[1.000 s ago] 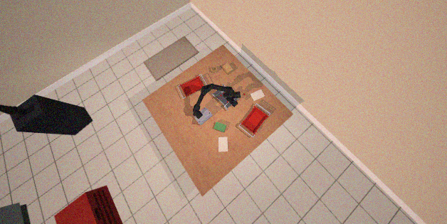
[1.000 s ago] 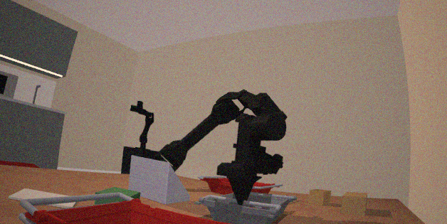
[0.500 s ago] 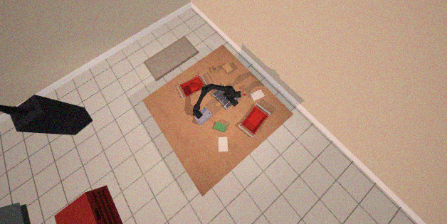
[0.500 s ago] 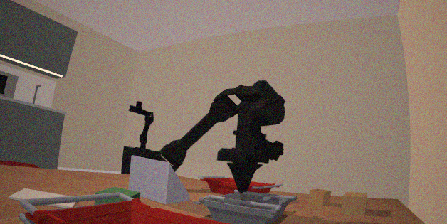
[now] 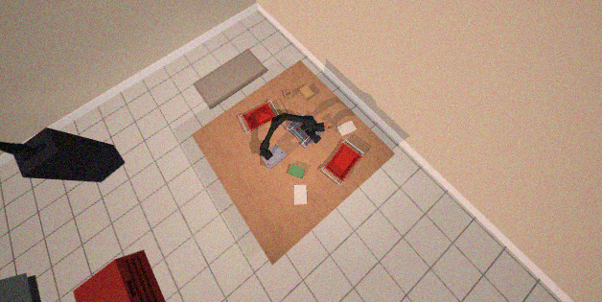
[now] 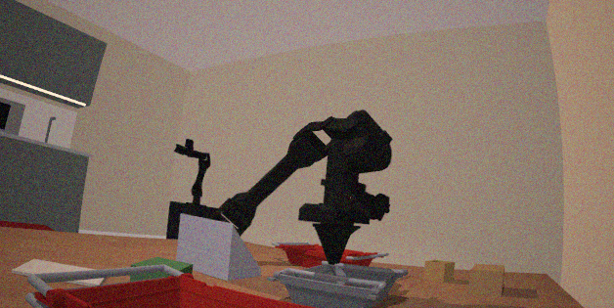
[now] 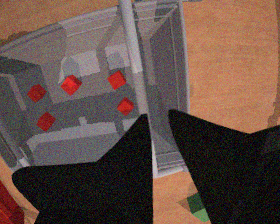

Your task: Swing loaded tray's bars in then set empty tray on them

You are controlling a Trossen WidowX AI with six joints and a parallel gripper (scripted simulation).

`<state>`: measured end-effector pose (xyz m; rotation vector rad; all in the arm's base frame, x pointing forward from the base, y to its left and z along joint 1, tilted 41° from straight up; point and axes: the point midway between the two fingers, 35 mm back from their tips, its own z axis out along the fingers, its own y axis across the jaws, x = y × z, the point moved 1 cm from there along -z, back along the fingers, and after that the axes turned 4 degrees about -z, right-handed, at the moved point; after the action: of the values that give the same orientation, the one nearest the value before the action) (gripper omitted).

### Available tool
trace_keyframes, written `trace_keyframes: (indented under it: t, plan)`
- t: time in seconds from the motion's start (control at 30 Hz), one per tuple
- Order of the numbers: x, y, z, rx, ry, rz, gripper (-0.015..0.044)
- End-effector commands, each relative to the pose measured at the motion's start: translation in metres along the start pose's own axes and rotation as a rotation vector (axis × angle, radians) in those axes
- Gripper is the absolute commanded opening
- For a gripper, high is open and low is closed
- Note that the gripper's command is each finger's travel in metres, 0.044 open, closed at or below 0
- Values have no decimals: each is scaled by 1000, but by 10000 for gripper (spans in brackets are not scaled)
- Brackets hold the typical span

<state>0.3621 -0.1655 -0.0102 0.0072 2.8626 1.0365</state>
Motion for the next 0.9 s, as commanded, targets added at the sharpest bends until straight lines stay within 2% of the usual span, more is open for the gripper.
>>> trace_keyframes:
  t: [0.0, 0.87]
  plan:
    - [0, 0, 0, 1, -2, 1, 7]
    - [0, 0, 0, 0, 0, 0, 0]
